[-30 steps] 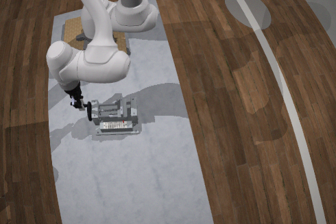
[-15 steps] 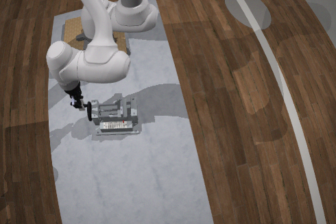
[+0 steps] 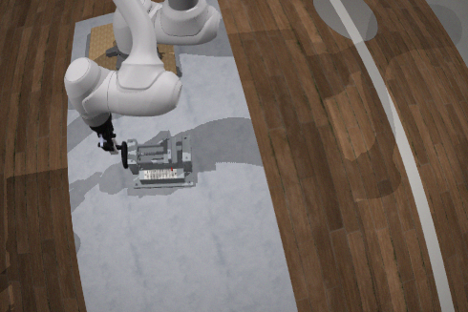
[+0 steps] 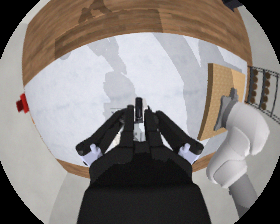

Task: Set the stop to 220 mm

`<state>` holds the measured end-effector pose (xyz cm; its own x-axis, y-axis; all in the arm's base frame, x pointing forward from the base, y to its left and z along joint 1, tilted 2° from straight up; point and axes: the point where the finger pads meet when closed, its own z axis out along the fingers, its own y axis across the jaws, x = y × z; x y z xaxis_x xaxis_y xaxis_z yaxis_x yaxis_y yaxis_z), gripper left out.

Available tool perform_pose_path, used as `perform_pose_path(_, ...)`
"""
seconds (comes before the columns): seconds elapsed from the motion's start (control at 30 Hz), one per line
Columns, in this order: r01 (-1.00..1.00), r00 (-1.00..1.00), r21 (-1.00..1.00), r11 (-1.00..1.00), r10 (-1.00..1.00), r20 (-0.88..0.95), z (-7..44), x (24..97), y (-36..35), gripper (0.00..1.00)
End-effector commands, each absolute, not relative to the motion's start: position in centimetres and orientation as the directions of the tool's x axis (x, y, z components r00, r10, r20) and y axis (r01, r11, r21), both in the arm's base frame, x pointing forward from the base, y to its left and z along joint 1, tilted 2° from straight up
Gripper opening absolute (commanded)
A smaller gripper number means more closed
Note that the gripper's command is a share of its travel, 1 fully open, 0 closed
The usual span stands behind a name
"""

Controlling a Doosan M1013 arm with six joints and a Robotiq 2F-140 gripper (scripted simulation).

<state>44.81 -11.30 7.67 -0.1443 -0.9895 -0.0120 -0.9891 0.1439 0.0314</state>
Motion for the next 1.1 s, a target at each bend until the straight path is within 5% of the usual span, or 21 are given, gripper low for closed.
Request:
perform_pose_path(0.0, -0.989, -0.145, 0.028, 0.144, -0.989, -0.012, 7.8, 45.1, -11.3, 0.04)
perform_pose_path(1.07, -0.989, -0.145, 0.028, 0.144, -0.989, -0.012, 7.9, 46.7, -11.6, 0.04)
